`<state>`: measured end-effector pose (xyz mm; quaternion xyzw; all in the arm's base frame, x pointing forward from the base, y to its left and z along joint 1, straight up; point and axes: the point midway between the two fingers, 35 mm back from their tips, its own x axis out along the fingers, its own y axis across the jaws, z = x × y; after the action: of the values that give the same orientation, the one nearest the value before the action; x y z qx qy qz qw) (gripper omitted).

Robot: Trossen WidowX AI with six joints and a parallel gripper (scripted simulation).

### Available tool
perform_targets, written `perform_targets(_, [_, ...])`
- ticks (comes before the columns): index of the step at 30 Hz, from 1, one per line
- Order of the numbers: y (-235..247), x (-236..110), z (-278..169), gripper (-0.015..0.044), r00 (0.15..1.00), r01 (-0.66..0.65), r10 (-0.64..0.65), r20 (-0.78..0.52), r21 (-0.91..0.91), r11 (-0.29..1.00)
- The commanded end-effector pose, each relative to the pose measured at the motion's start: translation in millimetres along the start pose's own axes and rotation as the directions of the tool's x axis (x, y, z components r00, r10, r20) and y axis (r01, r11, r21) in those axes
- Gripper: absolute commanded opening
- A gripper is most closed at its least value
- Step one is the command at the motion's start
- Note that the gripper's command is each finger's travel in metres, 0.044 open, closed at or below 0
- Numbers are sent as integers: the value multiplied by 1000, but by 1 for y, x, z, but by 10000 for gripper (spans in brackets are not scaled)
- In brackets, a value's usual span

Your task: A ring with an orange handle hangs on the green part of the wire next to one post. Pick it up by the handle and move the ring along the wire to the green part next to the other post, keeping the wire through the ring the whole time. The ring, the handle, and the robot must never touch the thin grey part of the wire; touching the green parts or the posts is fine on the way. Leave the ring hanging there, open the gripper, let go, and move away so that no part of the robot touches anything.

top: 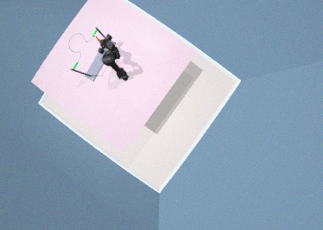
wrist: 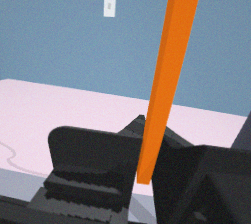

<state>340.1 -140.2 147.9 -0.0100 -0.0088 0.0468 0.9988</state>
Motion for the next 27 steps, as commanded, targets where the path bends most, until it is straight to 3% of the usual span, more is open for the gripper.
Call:
perform_targets(1, [-1, 0, 8, -150, 1000, 3, -3, 5, 2, 1000])
perform_targets(27, [1, 0, 9, -150, 1000, 4, -4, 5, 3, 1000])
